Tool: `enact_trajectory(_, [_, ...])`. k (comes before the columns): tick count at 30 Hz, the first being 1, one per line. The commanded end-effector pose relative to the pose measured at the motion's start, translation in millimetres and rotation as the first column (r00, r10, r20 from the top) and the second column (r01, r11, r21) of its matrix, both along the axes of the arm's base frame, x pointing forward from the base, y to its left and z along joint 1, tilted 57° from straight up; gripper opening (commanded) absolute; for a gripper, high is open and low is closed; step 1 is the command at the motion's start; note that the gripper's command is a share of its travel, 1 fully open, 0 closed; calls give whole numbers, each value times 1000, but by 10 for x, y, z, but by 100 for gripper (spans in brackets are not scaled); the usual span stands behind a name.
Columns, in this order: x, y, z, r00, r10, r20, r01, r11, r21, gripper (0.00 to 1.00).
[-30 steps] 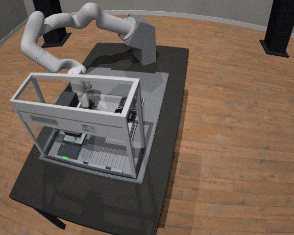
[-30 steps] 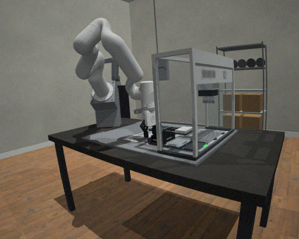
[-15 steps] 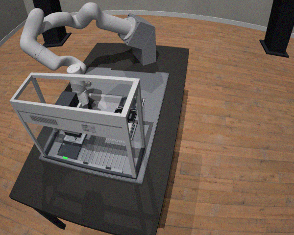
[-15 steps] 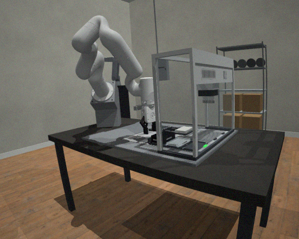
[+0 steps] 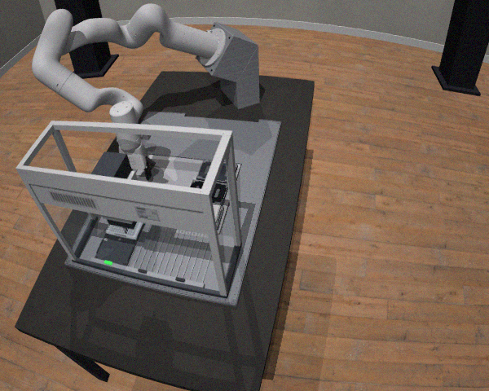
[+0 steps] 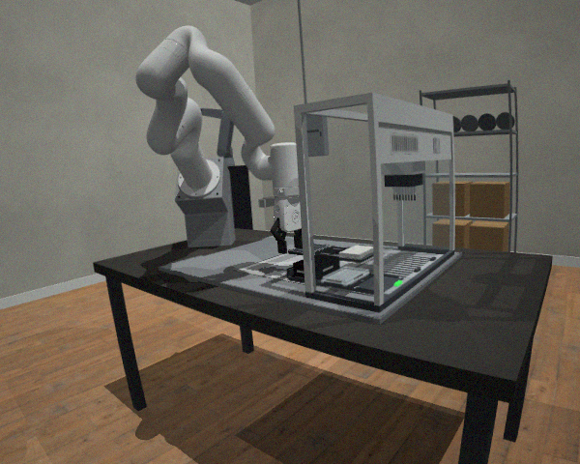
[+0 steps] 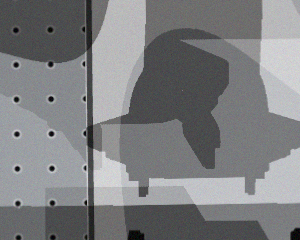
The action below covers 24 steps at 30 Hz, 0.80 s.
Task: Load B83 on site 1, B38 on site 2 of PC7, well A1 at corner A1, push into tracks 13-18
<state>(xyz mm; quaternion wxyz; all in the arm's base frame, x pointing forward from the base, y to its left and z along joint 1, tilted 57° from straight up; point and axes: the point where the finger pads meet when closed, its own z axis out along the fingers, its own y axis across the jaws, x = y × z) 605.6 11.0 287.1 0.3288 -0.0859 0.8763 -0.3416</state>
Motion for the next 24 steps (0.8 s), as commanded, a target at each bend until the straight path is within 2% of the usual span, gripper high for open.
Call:
enact_trajectory(1, [-50,48,50,1000,0,1,0,1000,0,82])
enact_trajectory(24, [-251,220,224,1000,0,1,0,1000,0,82])
